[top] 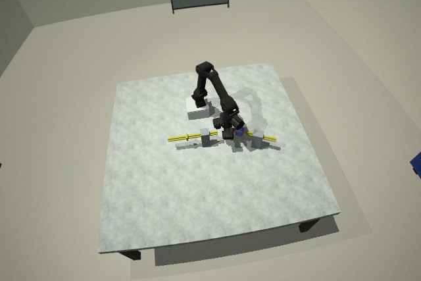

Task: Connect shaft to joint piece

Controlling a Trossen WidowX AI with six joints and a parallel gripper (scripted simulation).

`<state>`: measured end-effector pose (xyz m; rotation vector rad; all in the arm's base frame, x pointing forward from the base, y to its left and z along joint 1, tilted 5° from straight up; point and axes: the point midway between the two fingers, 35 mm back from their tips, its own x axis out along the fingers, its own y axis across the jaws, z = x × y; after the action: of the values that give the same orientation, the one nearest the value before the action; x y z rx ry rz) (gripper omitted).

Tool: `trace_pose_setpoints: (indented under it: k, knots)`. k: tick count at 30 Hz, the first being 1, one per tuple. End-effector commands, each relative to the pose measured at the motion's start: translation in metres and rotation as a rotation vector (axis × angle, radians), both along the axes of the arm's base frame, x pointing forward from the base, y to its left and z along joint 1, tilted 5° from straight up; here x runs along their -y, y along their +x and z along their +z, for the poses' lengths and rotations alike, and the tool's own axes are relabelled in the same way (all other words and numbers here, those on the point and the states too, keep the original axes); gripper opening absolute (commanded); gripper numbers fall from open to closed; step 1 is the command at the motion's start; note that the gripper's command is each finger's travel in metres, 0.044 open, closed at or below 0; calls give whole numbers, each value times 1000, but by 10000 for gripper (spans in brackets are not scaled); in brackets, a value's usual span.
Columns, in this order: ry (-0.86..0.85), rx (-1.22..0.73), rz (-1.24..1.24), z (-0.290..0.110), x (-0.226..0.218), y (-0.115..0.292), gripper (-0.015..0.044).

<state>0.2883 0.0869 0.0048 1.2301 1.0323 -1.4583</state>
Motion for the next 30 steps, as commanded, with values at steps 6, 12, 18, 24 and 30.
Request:
trace_pose_setpoints:
  k: [6,12,18,24,30]
  knots:
    - [2,-1,-1,-1,0,0,182]
    - [2,-1,-1,-1,0,0,182]
    - [2,-1,-1,-1,0,0,182]
    - [2,-1,-1,-1,0,0,182]
    - [2,-1,-1,-1,0,0,182]
